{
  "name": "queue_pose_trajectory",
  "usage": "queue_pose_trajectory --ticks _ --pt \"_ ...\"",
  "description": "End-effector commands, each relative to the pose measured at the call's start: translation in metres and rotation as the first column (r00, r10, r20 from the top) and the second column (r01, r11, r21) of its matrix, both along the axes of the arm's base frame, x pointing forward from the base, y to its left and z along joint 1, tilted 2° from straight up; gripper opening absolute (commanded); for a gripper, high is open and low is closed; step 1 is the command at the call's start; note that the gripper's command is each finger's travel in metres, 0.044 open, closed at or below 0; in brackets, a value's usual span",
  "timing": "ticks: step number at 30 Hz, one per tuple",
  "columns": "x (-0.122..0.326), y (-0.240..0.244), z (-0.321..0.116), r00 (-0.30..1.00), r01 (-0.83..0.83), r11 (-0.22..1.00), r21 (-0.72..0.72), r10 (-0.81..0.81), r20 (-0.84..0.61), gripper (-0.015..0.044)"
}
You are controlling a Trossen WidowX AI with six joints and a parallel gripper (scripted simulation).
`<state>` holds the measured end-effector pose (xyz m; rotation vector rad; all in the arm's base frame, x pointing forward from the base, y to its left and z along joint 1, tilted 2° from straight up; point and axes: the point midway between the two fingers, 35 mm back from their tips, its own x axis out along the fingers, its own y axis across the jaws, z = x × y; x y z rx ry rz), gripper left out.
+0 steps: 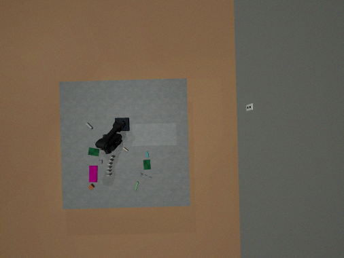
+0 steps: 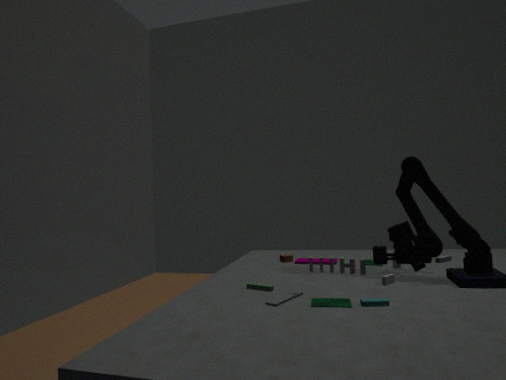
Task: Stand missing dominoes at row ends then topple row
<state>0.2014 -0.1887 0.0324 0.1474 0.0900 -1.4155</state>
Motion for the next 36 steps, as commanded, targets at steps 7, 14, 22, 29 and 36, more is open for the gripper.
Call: queue_pose_trajectory --ticks 7,14,22,29,36 --pt "0.003 -0.001 0.023 1.000 -0.001 1.000 0.000 0.001 0.007 0.0440" --pt "-0.001 -0.001 0.050 1.000 0.000 1.000 -0.001 0.000 0.002 0.0440" --pt "0.040 -0.027 0.041 0.985 -0.092 0.985 0.146 0.111 -0.133 0.0440" --pt "0.060 -0.057 0.028 0.946 -0.094 0.857 0.506 0.235 -0.223 0.0440" --pt "0.054 -0.068 0.047 0.956 -0.063 0.653 0.755 0.257 -0.142 0.0440"
